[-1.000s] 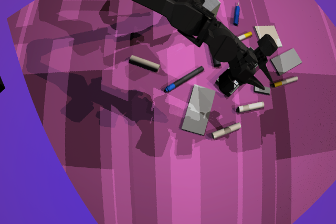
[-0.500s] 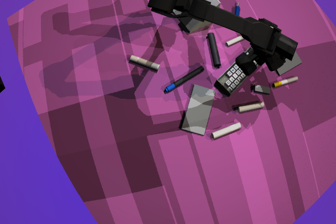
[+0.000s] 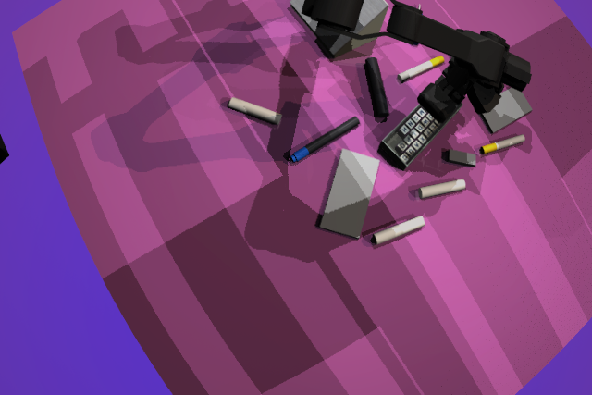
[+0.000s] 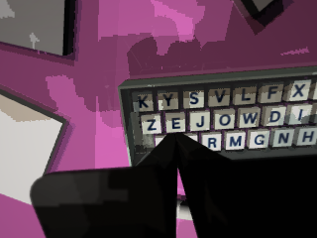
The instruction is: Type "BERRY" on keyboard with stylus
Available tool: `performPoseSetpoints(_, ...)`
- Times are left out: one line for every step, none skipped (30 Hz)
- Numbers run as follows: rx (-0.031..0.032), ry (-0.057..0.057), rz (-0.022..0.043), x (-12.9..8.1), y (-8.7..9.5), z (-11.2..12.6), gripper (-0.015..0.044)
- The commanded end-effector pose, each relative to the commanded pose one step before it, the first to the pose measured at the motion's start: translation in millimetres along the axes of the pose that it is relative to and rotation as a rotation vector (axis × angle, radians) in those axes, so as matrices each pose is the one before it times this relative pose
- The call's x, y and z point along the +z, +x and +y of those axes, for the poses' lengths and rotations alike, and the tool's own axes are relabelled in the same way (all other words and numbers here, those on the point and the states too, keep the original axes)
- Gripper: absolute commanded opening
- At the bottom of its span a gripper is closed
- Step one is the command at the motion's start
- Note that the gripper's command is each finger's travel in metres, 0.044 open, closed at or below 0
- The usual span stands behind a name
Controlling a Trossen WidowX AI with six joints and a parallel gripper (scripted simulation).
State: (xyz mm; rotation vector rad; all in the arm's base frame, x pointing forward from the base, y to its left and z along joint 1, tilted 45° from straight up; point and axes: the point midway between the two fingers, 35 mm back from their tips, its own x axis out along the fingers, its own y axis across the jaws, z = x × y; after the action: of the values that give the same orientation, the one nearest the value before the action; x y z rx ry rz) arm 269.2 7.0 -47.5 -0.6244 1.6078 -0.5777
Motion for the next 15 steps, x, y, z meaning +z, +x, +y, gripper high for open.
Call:
performPoseSetpoints(-0.00717, 0.0015, 0.00104, 1.75, 0.0, -9.67, 0.0)
performPoseSetpoints(0.00004, -0.0003, -0.00017, 0.65, -0.15, -12.73, 0.0)
performPoseSetpoints(-0.00109, -0.0001, 0.00021, 0.0, 0.08, -16.27, 0.0)
performPoseSetpoints(-0.00173, 0.0002, 0.00056, -0.66, 0.27, -12.8, 0.0)
performPoseSetpoints(-0.0014, 0.0002, 0.00052, -0.68, 0.25, -7.67, 0.0)
performPoseSetpoints(-0.00052, 0.0001, 0.00021, -0.27, 0.1, -2.55, 0.0)
performPoseSetpoints(0.0, 0.0, 0.0, 0.0, 0.0, 0.0, 0.0)
performPoseSetpoints(0.0, 0.0, 0.0, 0.0, 0.0, 0.0, 0.0)
performPoseSetpoints(0.0, 0.0, 0.0, 0.0, 0.0, 0.0, 0.0)
performPoseSetpoints(0.0, 0.0, 0.0, 0.0, 0.0, 0.0, 0.0)
performPoseSetpoints(0.0, 0.0, 0.0, 0.0, 0.0, 0.0, 0.0)
performPoseSetpoints(0.0, 0.0, 0.0, 0.0, 0.0, 0.0, 0.0)
performPoseSetpoints(0.0, 0.0, 0.0, 0.0, 0.0, 0.0, 0.0)
performPoseSetpoints(0.0, 0.0, 0.0, 0.0, 0.0, 0.0, 0.0)
performPoseSetpoints(0.0, 0.0, 0.0, 0.0, 0.0, 0.0, 0.0)
